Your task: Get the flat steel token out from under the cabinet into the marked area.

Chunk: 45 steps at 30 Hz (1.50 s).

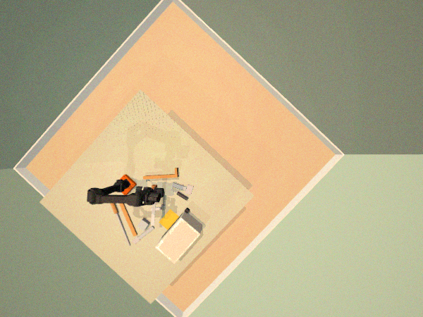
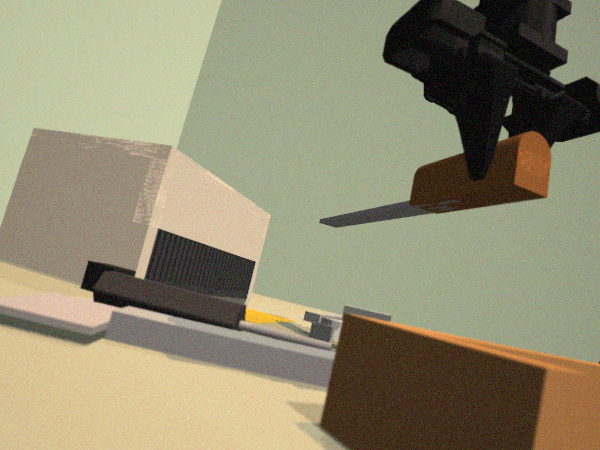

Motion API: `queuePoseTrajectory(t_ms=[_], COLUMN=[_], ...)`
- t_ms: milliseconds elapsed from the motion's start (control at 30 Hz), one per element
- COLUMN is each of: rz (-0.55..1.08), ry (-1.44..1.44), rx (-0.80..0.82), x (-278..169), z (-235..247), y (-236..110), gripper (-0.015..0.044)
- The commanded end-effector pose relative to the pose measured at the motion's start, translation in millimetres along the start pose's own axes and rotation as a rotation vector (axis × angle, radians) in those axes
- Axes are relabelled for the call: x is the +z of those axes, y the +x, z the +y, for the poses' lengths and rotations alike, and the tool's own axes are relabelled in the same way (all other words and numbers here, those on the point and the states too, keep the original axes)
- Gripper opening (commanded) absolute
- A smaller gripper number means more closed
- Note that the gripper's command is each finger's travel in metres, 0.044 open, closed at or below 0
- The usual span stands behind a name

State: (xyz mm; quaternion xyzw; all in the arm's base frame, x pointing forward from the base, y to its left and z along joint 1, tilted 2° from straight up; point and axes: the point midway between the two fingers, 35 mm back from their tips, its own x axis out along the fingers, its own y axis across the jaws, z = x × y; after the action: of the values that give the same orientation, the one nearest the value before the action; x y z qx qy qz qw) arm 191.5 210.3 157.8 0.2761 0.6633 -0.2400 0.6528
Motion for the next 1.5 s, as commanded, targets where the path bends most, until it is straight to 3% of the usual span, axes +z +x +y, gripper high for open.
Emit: queuePoseTrajectory(t_ms=[0,1467], rz=[-0.009,-0.009], ry=[-0.036,-0.385], rx=[0.003,0.002], x=[1.1,-0.2], z=[0.3,-0.1], y=[-1.4,-1.4], gripper=[0.0000,0.0000])
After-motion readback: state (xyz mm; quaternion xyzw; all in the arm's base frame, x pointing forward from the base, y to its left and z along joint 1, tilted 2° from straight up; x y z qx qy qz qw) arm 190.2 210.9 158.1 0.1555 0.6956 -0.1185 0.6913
